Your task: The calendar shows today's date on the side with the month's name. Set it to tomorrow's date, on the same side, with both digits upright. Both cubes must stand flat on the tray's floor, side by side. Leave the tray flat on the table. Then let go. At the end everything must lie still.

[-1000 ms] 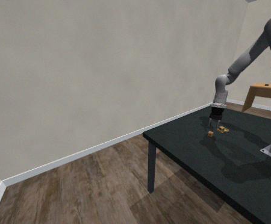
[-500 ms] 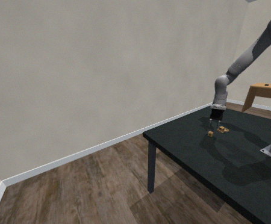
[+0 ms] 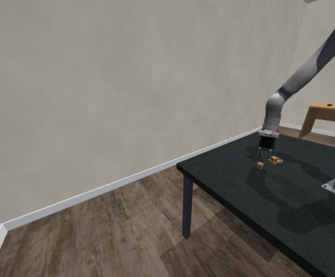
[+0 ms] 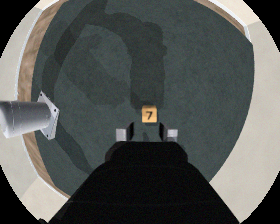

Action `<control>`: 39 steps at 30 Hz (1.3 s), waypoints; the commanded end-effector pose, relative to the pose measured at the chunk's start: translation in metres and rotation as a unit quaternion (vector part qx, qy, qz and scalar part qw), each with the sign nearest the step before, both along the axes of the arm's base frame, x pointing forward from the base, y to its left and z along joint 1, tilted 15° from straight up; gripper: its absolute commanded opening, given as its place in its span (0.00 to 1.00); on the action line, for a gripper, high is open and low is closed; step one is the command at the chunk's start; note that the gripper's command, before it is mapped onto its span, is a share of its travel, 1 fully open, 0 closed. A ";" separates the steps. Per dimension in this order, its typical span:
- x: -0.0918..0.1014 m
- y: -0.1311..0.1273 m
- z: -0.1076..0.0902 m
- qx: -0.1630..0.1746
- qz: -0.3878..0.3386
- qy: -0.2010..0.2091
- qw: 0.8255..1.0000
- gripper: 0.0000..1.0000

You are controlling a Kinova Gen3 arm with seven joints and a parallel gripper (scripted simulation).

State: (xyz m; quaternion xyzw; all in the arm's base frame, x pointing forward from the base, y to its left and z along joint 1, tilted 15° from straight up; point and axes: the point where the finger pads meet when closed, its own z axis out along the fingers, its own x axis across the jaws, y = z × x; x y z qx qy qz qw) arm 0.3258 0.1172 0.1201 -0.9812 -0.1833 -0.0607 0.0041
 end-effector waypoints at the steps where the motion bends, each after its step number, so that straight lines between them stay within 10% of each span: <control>1: -0.001 0.006 0.002 -0.002 0.008 -0.005 1.000 0.87; 39: -0.002 0.009 0.002 -0.028 0.004 -0.016 0.999 0.87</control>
